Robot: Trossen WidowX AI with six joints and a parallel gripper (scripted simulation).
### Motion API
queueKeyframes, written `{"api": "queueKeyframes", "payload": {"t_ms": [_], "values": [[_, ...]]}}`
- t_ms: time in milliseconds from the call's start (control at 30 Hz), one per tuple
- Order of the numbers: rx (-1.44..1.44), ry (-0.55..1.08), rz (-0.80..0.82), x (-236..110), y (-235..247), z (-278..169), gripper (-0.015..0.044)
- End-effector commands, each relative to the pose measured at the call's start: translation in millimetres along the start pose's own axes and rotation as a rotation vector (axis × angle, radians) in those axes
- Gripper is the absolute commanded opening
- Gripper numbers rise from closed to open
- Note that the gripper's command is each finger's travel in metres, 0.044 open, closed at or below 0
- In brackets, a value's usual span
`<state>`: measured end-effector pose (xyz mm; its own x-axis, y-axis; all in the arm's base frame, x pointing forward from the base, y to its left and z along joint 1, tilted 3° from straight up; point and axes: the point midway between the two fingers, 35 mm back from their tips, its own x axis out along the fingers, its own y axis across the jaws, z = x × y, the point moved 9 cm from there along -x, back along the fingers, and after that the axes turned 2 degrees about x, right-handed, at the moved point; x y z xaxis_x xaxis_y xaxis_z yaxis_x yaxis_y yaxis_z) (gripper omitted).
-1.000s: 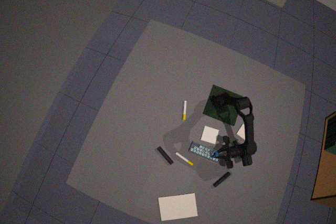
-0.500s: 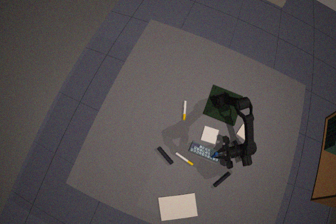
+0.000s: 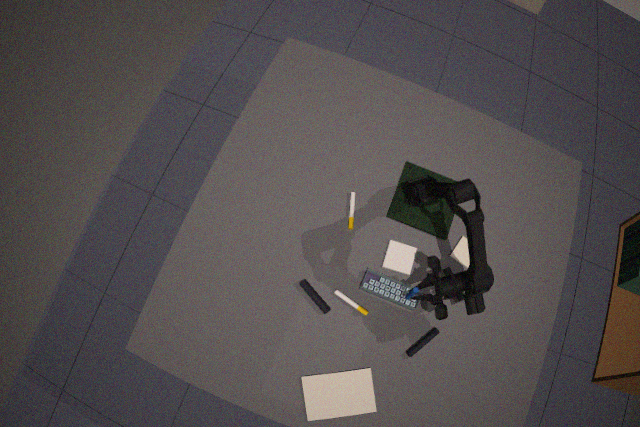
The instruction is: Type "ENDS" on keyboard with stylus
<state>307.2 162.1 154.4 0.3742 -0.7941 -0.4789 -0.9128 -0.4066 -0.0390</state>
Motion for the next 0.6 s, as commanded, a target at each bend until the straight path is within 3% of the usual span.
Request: {"api": "queueKeyframes", "payload": {"t_ms": [0, 300, 567], "values": [[-0.003, 0.001, 0.001, 1, 0, 1, 0.0078], [-0.003, 0.0, 0.002, 0, 2, 1, 0.0], [-0.009, 0.0, 0.006, -6, 28, 0, 0.0]]}}
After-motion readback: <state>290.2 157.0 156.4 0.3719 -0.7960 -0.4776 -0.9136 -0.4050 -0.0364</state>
